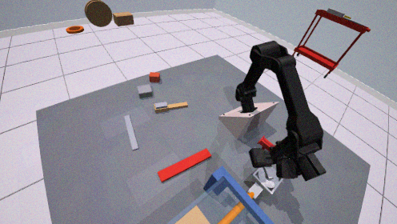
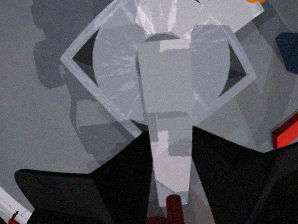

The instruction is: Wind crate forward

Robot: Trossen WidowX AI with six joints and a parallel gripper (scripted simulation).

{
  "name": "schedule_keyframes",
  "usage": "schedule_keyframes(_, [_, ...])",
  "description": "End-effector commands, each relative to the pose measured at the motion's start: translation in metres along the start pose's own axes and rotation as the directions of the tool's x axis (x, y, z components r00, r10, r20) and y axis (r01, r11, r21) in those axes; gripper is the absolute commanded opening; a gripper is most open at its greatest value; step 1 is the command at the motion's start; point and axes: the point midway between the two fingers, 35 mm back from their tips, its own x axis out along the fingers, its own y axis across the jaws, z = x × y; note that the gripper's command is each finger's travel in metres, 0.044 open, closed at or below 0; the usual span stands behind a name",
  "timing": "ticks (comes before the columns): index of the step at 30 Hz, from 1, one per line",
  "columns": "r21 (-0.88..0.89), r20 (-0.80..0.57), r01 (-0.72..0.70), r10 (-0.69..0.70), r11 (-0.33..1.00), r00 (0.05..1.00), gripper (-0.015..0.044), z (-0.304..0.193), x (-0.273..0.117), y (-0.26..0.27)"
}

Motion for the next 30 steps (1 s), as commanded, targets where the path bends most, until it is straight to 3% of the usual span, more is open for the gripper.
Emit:
schedule_keyframes(1, [0.025, -0.002, -0.008, 0.008, 1.000, 1.000, 0.0000, 0.0009, 0.0040, 0.0009])
schedule_keyframes(30, [0.134, 0.000, -0.016, 0.016, 0.991, 1.000, 0.0000, 0.0011, 0.0038, 0.0054])
